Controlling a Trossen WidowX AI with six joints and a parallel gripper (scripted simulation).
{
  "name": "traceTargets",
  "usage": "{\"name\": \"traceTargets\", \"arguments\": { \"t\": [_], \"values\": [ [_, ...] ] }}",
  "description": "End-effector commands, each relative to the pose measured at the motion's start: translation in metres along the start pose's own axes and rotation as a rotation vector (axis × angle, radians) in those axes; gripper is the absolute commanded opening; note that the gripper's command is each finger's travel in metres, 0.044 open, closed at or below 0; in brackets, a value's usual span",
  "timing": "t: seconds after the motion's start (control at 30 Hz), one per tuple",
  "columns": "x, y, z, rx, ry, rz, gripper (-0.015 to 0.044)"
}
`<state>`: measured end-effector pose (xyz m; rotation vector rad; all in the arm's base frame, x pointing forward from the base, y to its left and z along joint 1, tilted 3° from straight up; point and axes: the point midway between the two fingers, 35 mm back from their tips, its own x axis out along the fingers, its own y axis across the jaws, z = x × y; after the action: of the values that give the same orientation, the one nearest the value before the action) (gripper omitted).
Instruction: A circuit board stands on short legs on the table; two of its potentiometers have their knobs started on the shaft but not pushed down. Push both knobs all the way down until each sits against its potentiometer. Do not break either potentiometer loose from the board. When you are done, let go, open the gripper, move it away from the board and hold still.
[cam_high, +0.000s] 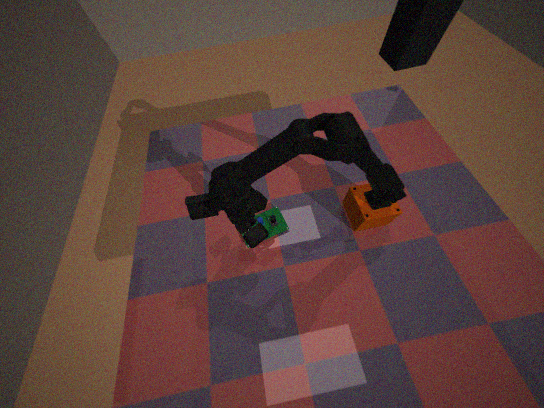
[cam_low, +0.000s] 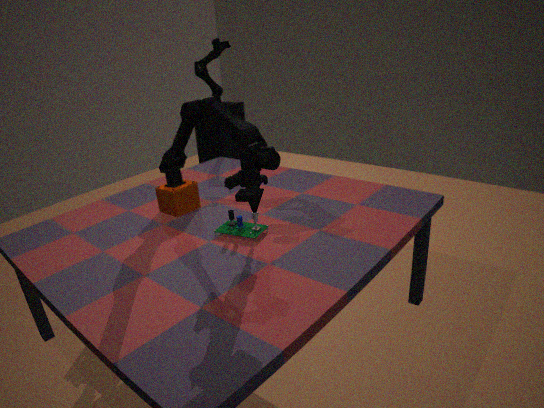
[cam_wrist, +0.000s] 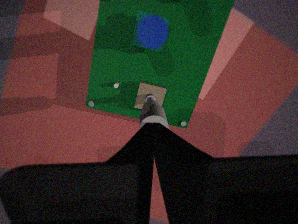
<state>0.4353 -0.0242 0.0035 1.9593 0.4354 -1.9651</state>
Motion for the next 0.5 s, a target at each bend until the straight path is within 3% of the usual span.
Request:
{"name": "traceTargets", "arguments": {
  "t": [0.0,0.47],
  "values": [
    [0.0088,-0.0005,-0.0002,0.005,-0.004,-0.006,0.0],
    [0.015,-0.0006,-0.0001,0.005,-0.004,-0.006,0.0]
  ]
}}
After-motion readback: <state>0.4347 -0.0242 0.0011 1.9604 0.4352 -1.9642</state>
